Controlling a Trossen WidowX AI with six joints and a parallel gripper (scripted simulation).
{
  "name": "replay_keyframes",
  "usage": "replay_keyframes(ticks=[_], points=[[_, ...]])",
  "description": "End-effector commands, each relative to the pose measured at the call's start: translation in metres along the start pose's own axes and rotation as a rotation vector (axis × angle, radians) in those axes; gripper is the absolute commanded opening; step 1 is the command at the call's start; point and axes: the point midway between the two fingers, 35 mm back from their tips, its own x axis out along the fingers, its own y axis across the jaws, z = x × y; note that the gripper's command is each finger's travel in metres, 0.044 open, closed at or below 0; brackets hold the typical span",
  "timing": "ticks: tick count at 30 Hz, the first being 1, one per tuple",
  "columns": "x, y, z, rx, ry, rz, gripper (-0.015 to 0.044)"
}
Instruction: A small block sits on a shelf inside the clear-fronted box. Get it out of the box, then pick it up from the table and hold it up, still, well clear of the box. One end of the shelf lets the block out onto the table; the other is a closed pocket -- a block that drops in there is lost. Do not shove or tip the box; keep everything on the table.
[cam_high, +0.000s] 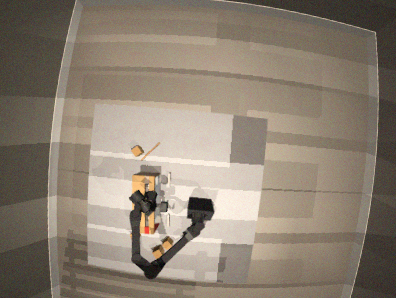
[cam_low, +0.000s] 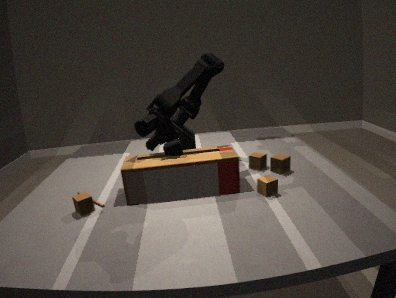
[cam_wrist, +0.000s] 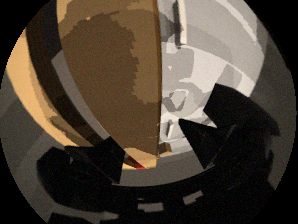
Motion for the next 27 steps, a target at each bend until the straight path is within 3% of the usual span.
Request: replay_keyframes(ticks=[1, 27], points=[[0.000, 0.001, -0.005, -0.005, 0.000, 0.005, 0.0400], [0.002, 0.001, -0.009, -0.005, 0.000, 0.005, 0.0400]])
